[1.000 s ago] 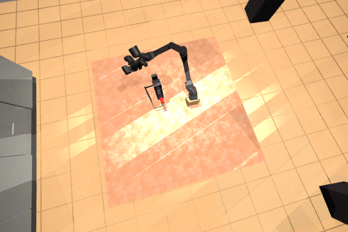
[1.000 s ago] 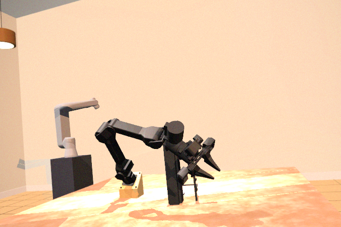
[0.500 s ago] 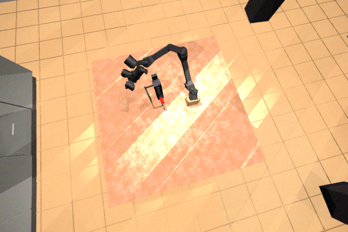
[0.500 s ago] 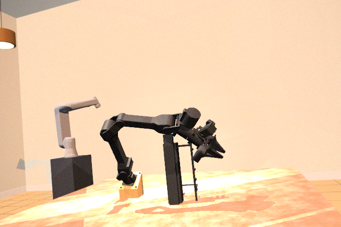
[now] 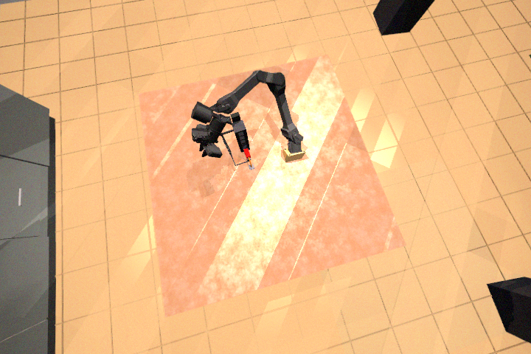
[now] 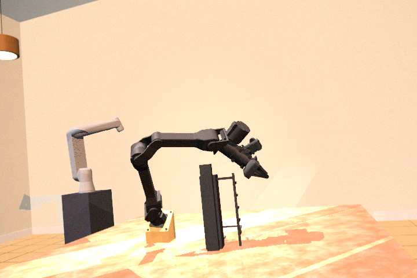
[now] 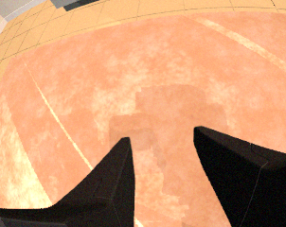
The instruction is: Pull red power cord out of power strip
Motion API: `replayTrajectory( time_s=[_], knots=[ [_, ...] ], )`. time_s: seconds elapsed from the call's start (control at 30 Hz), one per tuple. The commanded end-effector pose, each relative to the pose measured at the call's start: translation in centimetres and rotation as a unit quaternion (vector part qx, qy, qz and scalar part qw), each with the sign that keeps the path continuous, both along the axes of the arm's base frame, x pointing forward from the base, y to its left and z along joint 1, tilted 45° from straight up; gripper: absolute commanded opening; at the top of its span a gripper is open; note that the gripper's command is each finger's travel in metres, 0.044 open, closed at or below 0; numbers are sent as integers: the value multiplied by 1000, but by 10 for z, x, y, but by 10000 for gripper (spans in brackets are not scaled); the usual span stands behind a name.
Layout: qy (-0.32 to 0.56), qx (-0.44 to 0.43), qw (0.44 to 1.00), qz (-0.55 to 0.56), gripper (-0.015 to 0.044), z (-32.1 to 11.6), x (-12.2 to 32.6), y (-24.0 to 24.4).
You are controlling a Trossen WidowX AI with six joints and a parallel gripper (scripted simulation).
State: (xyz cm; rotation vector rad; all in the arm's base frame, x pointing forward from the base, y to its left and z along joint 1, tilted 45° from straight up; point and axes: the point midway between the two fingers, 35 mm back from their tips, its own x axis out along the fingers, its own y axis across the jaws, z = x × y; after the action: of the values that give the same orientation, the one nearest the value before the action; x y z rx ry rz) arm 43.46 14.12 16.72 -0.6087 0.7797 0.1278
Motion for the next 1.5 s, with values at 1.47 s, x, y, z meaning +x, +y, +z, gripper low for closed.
replayTrajectory(
  time_s=[1.47],
  knots=[
    [484, -474, 645, 354, 160, -113, -176, -68]
  ],
)
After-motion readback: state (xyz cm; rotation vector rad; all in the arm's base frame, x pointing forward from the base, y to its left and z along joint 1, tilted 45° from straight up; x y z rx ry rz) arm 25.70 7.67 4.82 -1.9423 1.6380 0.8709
